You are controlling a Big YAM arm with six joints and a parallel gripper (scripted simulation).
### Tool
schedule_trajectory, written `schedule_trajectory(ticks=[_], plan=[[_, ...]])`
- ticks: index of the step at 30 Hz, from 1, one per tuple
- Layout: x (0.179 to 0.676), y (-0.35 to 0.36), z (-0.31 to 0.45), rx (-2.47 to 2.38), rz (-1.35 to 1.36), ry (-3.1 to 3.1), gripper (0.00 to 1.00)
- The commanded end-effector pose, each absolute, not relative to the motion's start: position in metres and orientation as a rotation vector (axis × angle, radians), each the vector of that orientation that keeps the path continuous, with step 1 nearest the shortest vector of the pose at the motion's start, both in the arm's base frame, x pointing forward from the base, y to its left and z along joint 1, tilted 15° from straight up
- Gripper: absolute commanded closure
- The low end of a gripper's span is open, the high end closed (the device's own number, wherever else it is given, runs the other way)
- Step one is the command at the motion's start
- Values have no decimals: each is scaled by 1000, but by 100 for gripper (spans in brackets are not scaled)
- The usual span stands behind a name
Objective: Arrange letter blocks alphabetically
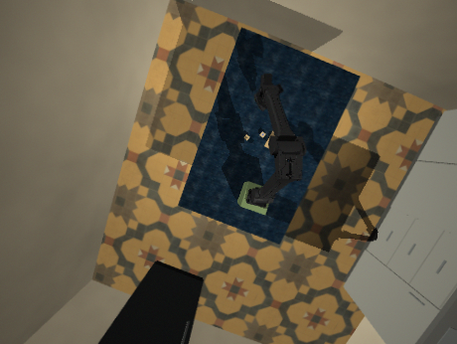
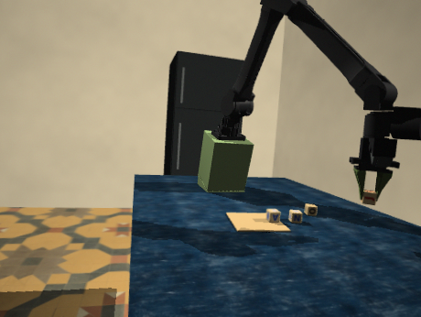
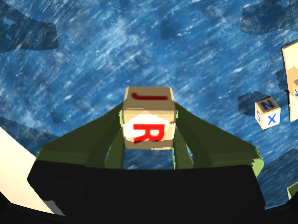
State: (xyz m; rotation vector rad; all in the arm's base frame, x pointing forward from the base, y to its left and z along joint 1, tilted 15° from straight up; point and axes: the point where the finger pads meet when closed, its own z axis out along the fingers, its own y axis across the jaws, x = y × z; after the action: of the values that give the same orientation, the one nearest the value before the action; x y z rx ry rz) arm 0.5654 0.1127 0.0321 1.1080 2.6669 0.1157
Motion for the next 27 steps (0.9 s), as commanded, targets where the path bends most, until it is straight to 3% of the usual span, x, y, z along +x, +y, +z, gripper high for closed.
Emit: schedule_trajectory(ticks=[1, 11, 27], plan=[[570, 98, 52, 1009, 134, 2661, 75], [548, 59, 45, 542, 56, 2786, 75], [467, -34, 24, -459, -132, 2842, 75]])
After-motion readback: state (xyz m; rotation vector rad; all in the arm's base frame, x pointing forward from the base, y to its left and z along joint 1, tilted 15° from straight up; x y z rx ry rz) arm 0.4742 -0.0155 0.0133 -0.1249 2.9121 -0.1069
